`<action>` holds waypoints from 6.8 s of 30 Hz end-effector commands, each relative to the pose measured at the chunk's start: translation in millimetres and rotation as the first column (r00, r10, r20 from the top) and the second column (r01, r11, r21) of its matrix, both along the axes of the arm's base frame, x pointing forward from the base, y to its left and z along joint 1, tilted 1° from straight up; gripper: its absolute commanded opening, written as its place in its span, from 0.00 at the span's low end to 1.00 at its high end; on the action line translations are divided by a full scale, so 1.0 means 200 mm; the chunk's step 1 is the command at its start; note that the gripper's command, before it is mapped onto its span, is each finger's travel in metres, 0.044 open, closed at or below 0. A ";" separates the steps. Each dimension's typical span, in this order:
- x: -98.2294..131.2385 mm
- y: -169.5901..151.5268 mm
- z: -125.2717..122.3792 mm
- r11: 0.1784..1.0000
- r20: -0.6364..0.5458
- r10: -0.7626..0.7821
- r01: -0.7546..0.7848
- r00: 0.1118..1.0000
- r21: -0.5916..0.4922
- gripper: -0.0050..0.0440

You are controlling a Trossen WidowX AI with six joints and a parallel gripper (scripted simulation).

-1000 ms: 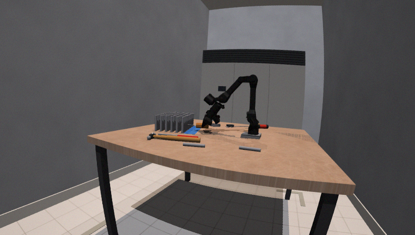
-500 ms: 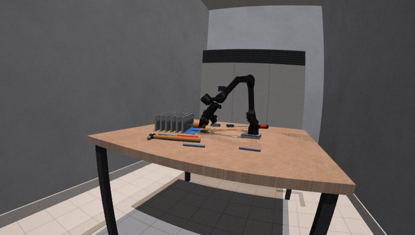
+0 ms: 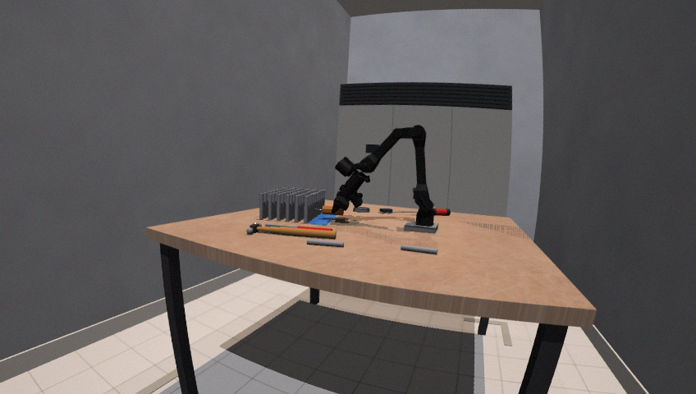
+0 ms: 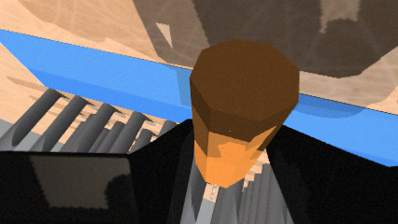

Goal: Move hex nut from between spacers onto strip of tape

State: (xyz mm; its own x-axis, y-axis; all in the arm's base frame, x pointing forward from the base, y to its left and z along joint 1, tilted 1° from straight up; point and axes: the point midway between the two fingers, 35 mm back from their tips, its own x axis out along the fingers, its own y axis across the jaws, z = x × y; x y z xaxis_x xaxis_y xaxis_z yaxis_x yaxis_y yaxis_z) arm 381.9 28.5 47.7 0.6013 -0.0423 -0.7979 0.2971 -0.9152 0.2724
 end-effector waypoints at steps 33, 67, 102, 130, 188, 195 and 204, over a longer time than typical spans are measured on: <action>0.03 0.01 0.00 1.000 0.023 -0.003 0.003 1.000 0.000 0.00; 0.04 0.01 -0.02 1.000 0.038 -0.003 0.003 0.999 0.002 0.00; 0.05 0.01 0.02 1.000 0.057 -0.001 0.001 0.998 0.003 0.00; 0.04 0.01 0.00 1.000 0.045 0.000 -0.001 0.999 0.003 0.00; 0.04 0.01 0.00 1.000 0.045 0.000 -0.001 0.999 0.003 0.00; 0.04 0.01 0.00 1.000 0.045 0.000 -0.001 0.999 0.003 0.00; 0.04 0.01 0.00 1.000 0.045 0.000 -0.001 0.999 0.003 0.00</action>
